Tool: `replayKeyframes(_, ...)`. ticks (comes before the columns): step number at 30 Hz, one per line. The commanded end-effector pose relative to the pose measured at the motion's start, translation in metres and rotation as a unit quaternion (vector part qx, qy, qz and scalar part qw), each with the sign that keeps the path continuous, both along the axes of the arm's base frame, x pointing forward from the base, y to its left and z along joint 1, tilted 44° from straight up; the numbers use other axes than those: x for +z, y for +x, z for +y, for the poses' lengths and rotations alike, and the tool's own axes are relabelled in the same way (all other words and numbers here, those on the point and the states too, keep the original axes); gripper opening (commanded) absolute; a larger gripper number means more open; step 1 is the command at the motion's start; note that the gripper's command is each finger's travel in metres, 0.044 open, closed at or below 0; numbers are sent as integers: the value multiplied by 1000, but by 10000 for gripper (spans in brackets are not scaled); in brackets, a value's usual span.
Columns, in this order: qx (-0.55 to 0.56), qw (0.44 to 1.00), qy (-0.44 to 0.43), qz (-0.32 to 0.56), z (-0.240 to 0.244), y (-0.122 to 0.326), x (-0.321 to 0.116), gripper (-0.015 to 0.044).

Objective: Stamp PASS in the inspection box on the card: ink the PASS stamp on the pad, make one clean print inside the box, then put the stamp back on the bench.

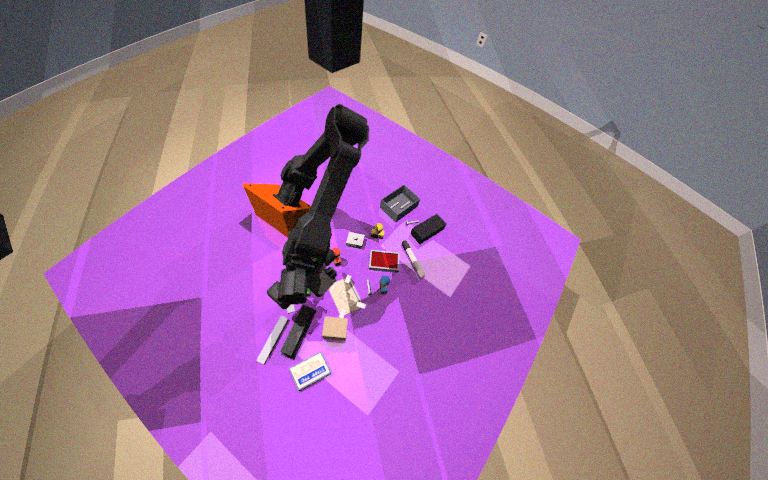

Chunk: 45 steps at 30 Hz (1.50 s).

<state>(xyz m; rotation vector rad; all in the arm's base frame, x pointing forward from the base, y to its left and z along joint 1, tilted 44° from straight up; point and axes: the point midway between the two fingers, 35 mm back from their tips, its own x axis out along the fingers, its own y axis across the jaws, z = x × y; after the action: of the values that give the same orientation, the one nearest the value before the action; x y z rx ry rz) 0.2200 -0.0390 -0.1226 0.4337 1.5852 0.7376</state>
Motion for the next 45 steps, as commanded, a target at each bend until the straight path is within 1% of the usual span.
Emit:
replayKeyframes(1,-3,1000,4,4,7,-4,-4,212)
replayKeyframes(12,-2,1000,5,4,14,-6,-11,212)
replayKeyframes(33,1,1000,2,2,12,-5,-11,72)
replayKeyframes(36,1,1000,2,2,11,-5,-10,0)
replayKeyframes(45,1,1000,1,2,9,-4,-7,0)
